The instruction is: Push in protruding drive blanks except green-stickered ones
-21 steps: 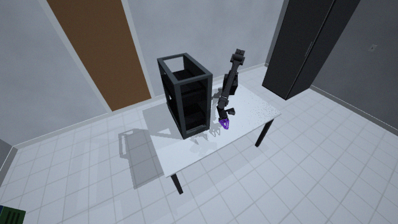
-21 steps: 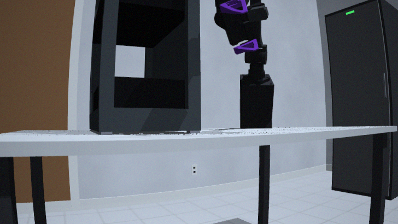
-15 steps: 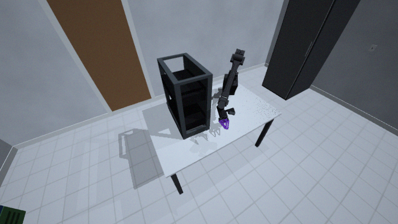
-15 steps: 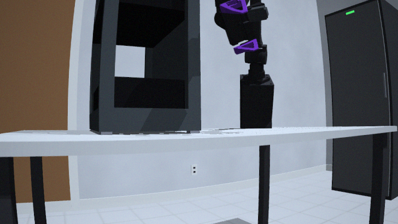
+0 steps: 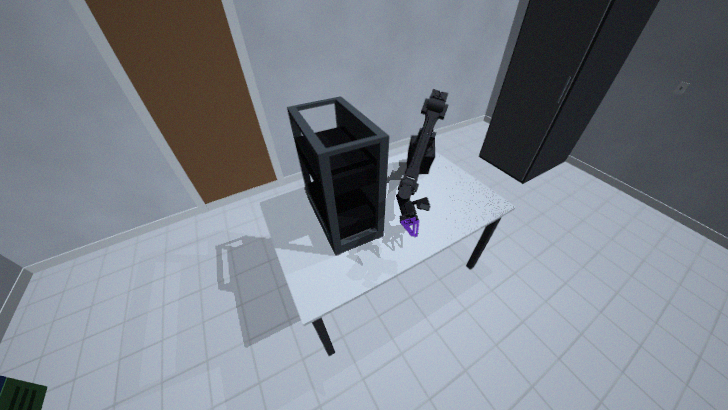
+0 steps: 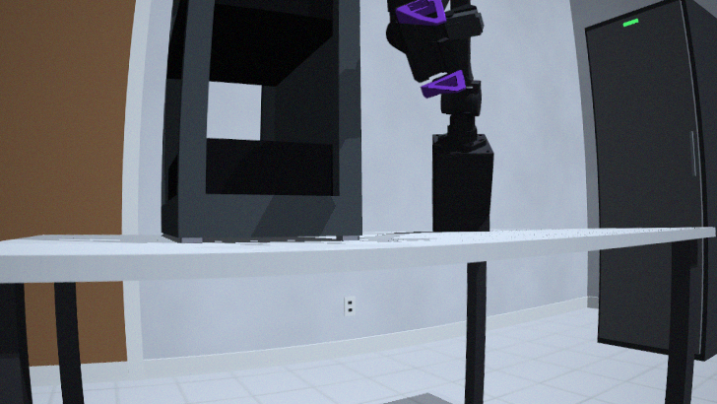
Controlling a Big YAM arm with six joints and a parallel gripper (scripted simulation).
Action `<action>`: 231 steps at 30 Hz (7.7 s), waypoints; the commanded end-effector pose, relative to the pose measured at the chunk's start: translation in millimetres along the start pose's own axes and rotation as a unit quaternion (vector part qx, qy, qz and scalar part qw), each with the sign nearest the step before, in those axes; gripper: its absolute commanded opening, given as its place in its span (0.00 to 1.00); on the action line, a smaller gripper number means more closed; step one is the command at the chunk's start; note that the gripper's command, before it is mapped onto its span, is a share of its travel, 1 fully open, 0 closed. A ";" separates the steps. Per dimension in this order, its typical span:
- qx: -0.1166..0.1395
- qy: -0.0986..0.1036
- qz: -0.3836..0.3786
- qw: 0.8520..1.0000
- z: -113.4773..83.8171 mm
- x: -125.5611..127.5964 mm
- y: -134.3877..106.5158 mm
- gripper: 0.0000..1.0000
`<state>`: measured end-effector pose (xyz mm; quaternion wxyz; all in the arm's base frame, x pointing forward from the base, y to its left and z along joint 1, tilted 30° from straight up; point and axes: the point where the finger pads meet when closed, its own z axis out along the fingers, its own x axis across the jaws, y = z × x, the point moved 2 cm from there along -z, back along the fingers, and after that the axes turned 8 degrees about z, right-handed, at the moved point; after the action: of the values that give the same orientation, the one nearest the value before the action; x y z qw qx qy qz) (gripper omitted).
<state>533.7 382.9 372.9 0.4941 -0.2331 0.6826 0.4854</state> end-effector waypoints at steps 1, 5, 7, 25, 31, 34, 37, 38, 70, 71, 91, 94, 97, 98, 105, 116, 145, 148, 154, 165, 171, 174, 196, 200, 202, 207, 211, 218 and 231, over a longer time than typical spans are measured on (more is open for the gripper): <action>-0.006 -0.014 -0.011 1.000 -0.1 -18.5 7.5 1.00; -0.006 -0.014 -0.011 1.000 -0.1 -18.5 7.5 1.00; -0.006 -0.014 -0.011 1.000 -0.1 -18.5 7.5 1.00; 0.008 -0.030 -0.009 0.999 -20.2 -19.6 5.3 1.00; 0.019 -0.039 -0.009 0.999 -30.8 -16.4 4.1 1.00; 0.030 -0.049 -0.009 0.998 -42.1 -12.8 3.0 1.00; 0.044 -0.061 -0.009 0.997 -56.5 -8.0 1.8 1.00; 0.050 -0.066 -0.009 0.997 -62.3 -6.4 1.1 1.00; 0.362 -0.325 -0.015 0.874 -377.3 89.5 -32.6 1.00; 0.376 -0.337 -0.016 0.863 -392.2 94.1 -34.0 1.00; 0.483 -0.415 -0.015 0.771 -512.3 129.7 -53.8 1.00; 0.490 -0.418 -0.013 0.765 -519.1 132.7 -55.4 1.00; 0.493 -0.421 -0.013 0.762 -522.3 133.6 -55.6 1.00; 0.493 -0.421 -0.013 0.762 -522.3 133.6 -55.6 1.00; 0.495 -0.426 -0.015 0.757 -526.5 131.6 -55.5 1.00; 0.494 -0.423 -0.015 0.759 -524.7 131.9 -55.6 1.00; 0.489 -0.432 -0.033 0.757 -512.7 99.2 -23.4 1.00; 0.489 -0.432 -0.032 0.757 -512.7 99.2 -23.4 1.00; 0.489 -0.432 -0.032 0.757 -512.7 99.2 -23.4 1.00; 0.489 -0.432 -0.032 0.757 -512.7 99.2 -23.4 1.00; 0.489 -0.432 -0.032 0.757 -512.7 99.2 -23.4 1.00; 0.489 -0.432 -0.032 0.757 -512.7 99.2 -23.4 1.00; 0.489 -0.433 -0.032 0.757 -513.3 98.9 -23.4 1.00; 0.489 -0.435 -0.032 0.756 -515.1 98.5 -23.7 1.00; 0.487 -0.437 -0.029 0.756 -516.2 98.1 -24.4 1.00; 0.485 -0.439 -0.029 0.756 -523.0 95.3 -28.0 1.00; 0.484 -0.439 -0.031 0.756 -533.4 93.0 -34.4 1.00; 0.486 -0.436 -0.033 0.757 -552.8 93.1 -47.6 1.00; 0.491 -0.429 -0.034 0.758 -613.9 95.1 -87.5 1.00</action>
<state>283.1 -166.9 250.6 0.7759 0.2593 0.5636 0.1149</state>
